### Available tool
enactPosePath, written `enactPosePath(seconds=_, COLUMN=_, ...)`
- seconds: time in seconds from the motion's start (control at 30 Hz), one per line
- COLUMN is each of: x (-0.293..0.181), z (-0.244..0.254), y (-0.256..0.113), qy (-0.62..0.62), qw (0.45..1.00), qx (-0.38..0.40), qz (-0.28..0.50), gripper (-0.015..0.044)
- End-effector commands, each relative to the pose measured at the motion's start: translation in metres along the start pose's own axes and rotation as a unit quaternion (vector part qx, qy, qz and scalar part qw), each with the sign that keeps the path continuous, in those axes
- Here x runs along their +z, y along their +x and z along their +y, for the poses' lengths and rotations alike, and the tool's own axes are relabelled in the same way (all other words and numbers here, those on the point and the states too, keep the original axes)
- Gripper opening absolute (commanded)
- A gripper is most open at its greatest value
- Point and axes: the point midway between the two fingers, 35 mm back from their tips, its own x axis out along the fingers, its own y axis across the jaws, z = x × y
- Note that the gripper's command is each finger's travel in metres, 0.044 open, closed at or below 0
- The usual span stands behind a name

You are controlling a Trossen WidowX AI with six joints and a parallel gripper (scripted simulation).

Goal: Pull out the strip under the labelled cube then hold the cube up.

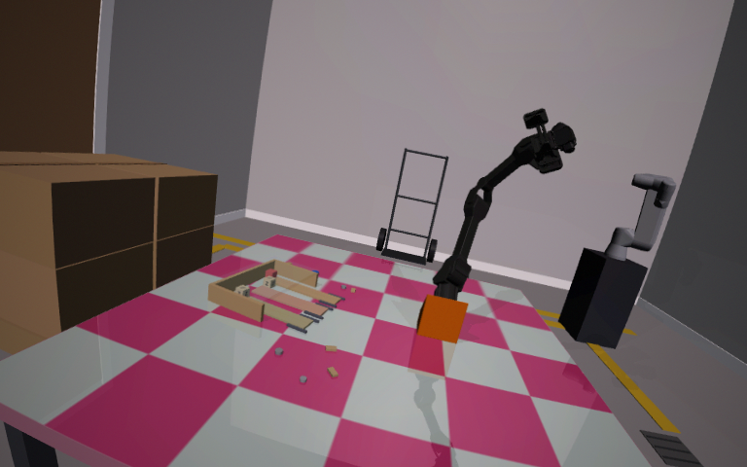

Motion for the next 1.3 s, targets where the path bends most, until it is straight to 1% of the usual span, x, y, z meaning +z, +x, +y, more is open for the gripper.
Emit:
enactPosePath(seconds=0.0, x=-0.001, z=0.000, y=0.002, qy=0.002, qw=1.000, qx=0.000, qz=0.002, gripper=0.0400)
enactPosePath(seconds=0.03, x=-0.004, z=-0.001, y=0.009, qy=0.009, qw=1.000, qx=-0.002, qz=0.010, gripper=0.0400)
enactPosePath(seconds=0.13, x=-0.027, z=-0.004, y=0.048, qy=0.049, qw=0.997, qx=-0.011, qz=0.052, gripper=0.0400)
enactPosePath(seconds=0.27, x=-0.069, z=-0.007, y=0.100, qy=0.105, qw=0.988, qx=-0.027, qz=0.111, gripper=0.0400)
enactPosePath(seconds=0.37, x=-0.104, z=-0.007, y=0.131, qy=0.143, qw=0.977, qx=-0.040, qz=0.152, gripper=0.0400)
enactPosePath(seconds=0.5, x=-0.157, z=-0.003, y=0.167, qy=0.191, qw=0.958, qx=-0.059, qz=0.204, gripper=0.0400)
enactPosePath(seconds=0.67, x=-0.228, z=0.007, y=0.198, qy=0.246, qw=0.928, qx=-0.086, qz=0.266, gripper=0.0400)
enactPosePath(seconds=0.8, x=-0.287, z=0.020, y=0.213, qy=0.288, qw=0.899, qx=-0.108, qz=0.312, gripper=0.0400)
enactPosePath(seconds=0.97, x=-0.361, z=0.042, y=0.218, qy=0.335, qw=0.857, qx=-0.138, qz=0.367, gripper=0.0400)
enactPosePath(seconds=1.1, x=-0.418, z=0.066, y=0.211, qy=0.370, qw=0.818, qx=-0.163, qz=0.409, gripper=0.0400)
enactPosePath(seconds=1.27, x=-0.485, z=0.102, y=0.191, qy=0.409, qw=0.763, qx=-0.196, qz=0.460, gripper=0.0400)
